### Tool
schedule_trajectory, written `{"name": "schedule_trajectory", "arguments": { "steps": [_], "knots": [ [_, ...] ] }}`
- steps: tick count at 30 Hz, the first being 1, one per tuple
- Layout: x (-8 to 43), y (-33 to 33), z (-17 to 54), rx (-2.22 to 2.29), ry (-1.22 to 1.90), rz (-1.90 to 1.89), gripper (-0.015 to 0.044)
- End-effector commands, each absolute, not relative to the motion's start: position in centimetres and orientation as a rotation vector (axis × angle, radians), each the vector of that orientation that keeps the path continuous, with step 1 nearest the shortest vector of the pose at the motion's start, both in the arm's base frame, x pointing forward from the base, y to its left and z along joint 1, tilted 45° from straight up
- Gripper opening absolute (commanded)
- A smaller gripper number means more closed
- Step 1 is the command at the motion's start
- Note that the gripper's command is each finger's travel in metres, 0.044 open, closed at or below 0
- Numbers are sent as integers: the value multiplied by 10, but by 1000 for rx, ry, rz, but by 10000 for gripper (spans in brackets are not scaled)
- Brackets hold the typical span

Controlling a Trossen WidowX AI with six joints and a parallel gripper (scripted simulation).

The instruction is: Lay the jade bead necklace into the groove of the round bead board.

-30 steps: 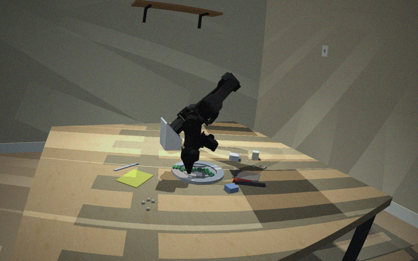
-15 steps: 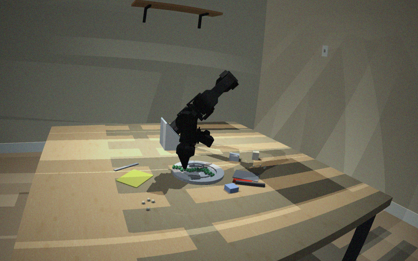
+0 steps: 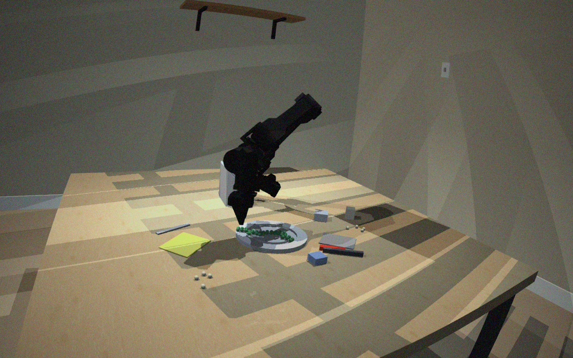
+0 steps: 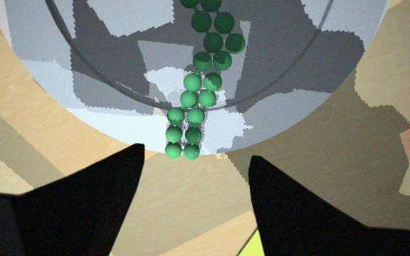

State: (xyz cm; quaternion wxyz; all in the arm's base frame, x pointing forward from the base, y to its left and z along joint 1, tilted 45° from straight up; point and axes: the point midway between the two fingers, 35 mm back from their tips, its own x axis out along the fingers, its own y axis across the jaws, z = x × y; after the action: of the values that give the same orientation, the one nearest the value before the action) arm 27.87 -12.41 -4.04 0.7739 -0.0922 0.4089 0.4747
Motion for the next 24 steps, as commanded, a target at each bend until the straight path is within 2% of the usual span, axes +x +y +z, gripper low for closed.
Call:
{"name": "schedule_trajectory", "arguments": {
  "steps": [1,24],
  "knots": [
    [279,-125,-41,-201,885,1025,250],
    [282,-103,-63,-180,888,1035,250]
  ]
}}
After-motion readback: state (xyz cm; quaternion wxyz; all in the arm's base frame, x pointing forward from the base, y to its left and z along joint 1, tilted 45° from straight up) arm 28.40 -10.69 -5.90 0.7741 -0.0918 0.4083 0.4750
